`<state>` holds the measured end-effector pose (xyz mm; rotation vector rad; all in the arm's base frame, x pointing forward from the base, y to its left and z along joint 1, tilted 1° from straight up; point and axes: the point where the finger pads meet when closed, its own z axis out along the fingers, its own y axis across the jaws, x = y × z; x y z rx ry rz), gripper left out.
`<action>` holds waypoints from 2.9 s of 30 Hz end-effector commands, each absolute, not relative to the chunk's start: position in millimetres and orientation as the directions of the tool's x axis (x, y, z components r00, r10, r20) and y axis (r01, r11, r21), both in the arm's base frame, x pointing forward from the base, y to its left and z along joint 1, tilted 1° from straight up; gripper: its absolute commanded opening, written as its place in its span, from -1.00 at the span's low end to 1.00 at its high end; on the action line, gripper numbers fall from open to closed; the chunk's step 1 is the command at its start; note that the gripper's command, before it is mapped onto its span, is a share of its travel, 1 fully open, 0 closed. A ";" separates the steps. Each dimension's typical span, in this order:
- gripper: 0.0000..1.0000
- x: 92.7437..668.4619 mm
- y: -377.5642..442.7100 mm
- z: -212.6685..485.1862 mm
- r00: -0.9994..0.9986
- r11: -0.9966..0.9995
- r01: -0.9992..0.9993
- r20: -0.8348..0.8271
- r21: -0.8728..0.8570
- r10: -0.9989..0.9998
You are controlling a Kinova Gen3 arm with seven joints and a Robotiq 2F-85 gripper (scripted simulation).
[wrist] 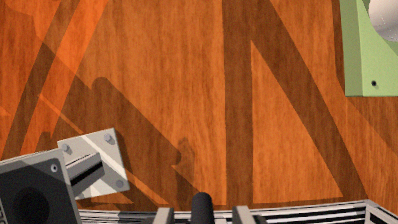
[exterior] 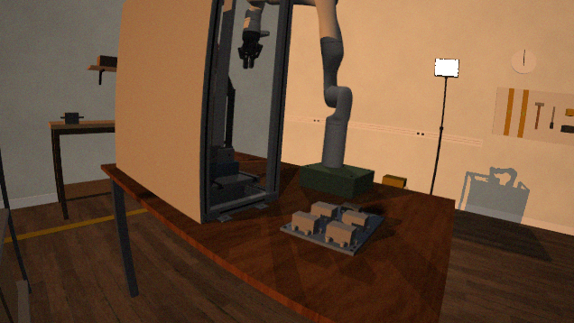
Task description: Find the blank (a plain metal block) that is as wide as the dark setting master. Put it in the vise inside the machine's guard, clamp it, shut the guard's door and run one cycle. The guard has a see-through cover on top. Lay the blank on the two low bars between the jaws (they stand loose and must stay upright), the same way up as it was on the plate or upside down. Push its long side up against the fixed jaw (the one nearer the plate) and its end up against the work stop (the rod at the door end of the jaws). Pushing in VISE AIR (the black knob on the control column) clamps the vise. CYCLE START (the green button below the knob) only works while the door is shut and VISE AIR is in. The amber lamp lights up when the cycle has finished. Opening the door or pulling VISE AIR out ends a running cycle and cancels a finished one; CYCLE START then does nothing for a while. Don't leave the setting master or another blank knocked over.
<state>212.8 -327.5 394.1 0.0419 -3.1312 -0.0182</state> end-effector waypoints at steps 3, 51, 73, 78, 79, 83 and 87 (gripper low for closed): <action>-0.80 212.7 -327.7 394.6 -1.000 1.000 -0.027 0.009 0.011 -0.027; -0.80 211.1 -268.0 388.6 -1.000 1.000 -0.027 0.009 0.011 -0.027; -0.80 209.5 -208.5 382.5 -1.000 1.000 -0.027 0.009 0.011 -0.027; -0.80 208.5 -172.8 379.0 -1.000 1.000 -0.027 0.009 0.011 -0.027; -0.80 208.2 -160.8 377.8 -1.000 1.000 -0.027 0.009 0.011 -0.027; -0.80 207.8 -148.9 376.6 -1.000 1.000 -0.027 0.009 0.011 -0.027; -0.80 207.8 -148.9 376.6 -1.000 1.000 -0.027 0.009 0.011 -0.027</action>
